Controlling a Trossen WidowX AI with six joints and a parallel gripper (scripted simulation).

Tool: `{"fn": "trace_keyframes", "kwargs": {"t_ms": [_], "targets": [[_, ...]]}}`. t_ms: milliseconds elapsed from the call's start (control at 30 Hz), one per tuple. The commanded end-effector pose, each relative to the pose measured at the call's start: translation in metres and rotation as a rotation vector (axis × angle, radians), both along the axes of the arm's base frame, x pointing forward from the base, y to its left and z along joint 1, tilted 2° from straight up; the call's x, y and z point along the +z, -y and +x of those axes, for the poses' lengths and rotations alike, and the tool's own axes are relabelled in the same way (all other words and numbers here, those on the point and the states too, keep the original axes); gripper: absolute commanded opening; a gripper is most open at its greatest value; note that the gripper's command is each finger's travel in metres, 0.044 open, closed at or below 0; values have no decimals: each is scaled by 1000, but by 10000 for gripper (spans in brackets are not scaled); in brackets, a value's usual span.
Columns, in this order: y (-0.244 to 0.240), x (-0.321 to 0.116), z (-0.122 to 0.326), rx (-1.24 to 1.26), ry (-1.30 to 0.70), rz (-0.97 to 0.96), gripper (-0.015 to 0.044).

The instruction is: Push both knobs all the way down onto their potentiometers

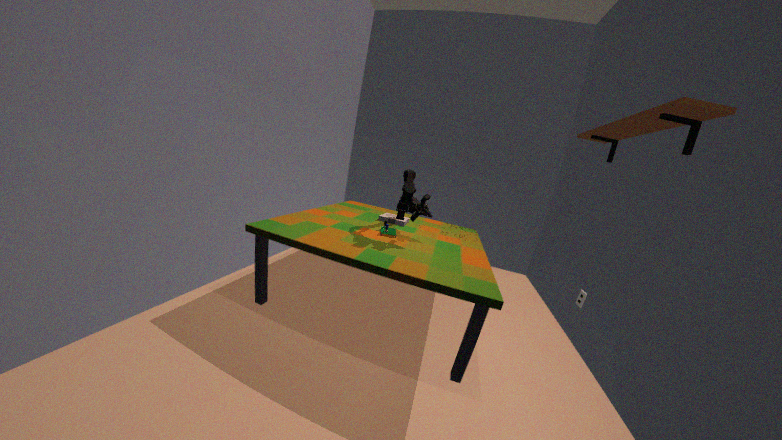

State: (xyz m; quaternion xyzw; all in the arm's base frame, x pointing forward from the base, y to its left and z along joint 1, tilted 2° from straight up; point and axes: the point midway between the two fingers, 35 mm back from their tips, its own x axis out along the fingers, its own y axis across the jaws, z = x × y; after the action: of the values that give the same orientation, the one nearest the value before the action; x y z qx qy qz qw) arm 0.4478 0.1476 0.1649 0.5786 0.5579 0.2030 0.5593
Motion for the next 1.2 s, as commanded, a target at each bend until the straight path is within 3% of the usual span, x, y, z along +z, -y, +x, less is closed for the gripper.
{"fn": "trace_keyframes", "kwargs": {"t_ms": [0,567,1167], "targets": [[22,-11,-1,-28,57,-124,0],[106,-42,-27,35,189,-608,0],[192,-58,-95,388,179,-1048,0]]}}
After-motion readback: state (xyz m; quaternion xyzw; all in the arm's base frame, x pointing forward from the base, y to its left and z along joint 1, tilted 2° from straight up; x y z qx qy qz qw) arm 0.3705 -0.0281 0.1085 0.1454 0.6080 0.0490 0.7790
